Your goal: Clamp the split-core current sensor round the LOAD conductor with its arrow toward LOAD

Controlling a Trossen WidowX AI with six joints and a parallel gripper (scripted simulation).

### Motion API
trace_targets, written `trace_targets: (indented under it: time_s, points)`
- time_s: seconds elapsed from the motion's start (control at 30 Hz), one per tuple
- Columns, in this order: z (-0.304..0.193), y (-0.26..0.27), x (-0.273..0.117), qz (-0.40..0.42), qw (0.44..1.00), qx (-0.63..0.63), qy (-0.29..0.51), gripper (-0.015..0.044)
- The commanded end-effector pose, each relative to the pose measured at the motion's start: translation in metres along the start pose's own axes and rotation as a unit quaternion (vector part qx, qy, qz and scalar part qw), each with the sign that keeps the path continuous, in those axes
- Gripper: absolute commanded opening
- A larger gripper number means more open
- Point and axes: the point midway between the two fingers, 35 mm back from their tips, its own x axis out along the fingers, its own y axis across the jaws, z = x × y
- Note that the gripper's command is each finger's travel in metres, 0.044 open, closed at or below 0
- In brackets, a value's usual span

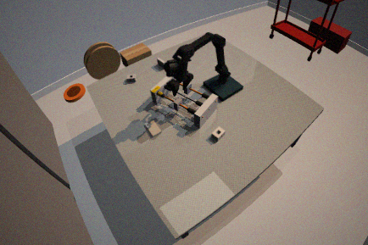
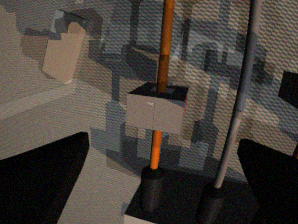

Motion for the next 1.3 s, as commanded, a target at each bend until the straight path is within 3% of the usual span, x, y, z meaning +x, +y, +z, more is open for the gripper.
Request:
trace_targets:
  time_s: [0.0,0.17,0.33,0.57,0.83,1.27]
  points:
    - [0.009,-0.007,0.0,0.018,0.997,-0.077,0.021,0.044]
    - [0.027,-0.023,0.0,0.081,0.959,-0.266,0.051,0.044]
    - [0.043,-0.039,-0.004,0.16,0.88,-0.445,0.04,0.044]
    - [0.061,-0.062,-0.013,0.256,0.725,-0.638,-0.04,0.044]
    - [0.071,-0.078,-0.021,0.287,0.573,-0.756,-0.136,0.044]
    - [0.071,-0.08,-0.022,0.288,0.56,-0.763,-0.144,0.044]
